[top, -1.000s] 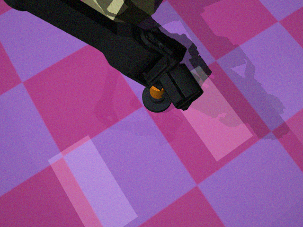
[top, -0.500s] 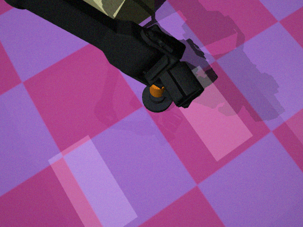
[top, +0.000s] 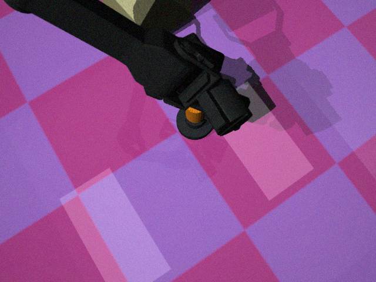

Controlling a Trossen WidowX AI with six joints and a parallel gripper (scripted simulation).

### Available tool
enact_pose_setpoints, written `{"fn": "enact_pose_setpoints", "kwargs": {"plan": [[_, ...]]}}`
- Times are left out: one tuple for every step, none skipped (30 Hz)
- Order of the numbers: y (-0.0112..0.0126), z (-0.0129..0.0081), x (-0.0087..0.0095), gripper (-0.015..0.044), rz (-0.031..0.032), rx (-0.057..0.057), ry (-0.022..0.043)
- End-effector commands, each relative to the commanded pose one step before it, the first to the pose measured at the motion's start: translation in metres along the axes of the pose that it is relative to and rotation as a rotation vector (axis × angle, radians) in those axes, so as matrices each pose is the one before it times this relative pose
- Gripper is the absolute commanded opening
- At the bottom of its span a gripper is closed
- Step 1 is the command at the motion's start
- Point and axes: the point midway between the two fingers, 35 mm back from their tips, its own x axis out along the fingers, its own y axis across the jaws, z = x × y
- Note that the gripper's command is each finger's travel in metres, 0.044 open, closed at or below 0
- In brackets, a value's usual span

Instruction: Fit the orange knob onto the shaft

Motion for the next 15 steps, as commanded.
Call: {"fn": "enact_pose_setpoints", "kwargs": {"plan": [[-0.00062,0.00125,0.00039,0.0000,-0.00004,-0.0089,0.00080],[0.00005,0.00040,-0.00020,0.0000,0.00000,0.0000,-0.00003],[0.00012,0.00047,-0.00019,0.0000,0.00000,0.0000,-0.00003],[0.00023,0.00055,-0.00017,0.0000,0.00001,0.0000,-0.00003],[0.00018,0.00026,-0.00015,0.0000,0.00000,0.0000,-0.00002],[0.00013,0.00003,-0.00015,0.0000,0.00000,0.0000,-0.00001],[0.00006,-0.00008,0.00085,0.0000,0.00002,0.0000,0.00003],[0.00014,-0.00037,0.00088,0.0000,0.00002,0.0000,0.00005],[0.00002,-0.00019,0.00013,0.0000,0.00000,0.0000,0.00001],[0.00005,-0.00029,0.00023,0.0000,0.00001,0.0000,0.00002],[0.00006,-0.00042,0.00027,0.0000,0.00001,0.0000,0.00003],[-0.00001,-0.00030,0.00026,0.0000,0.00000,0.0000,0.00002],[-0.00003,-0.00020,-0.00083,0.0000,-0.00002,0.0000,-0.00002],[-0.00003,-0.00018,0.00000,0.0000,0.00000,0.0000,0.00001],[-0.00002,-0.00019,0.00000,0.0000,0.00000,0.0000,0.00001]]}}
